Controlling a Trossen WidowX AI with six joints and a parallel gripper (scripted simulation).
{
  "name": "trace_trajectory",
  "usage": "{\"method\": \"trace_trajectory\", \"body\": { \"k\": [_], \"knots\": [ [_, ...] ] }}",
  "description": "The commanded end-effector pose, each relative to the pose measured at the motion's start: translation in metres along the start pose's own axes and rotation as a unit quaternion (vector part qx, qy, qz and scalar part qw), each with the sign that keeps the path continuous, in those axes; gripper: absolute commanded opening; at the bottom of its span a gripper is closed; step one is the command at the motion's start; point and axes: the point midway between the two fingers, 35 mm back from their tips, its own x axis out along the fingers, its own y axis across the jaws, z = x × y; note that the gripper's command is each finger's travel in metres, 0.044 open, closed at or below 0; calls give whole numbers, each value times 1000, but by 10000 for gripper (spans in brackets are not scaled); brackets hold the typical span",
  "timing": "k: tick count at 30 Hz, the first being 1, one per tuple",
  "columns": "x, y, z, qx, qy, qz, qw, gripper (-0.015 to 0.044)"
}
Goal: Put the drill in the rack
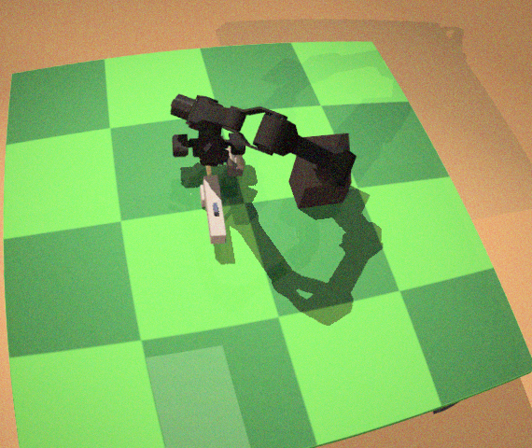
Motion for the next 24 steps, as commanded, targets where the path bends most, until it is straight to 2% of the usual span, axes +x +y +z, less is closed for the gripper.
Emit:
{"method": "trace_trajectory", "body": {
  "k": [1,24],
  "knots": [
    [0,-1,-6,-4,2,1,1000,0],
    [1,-1,-41,-4,3,0,1000,0]
  ]
}}
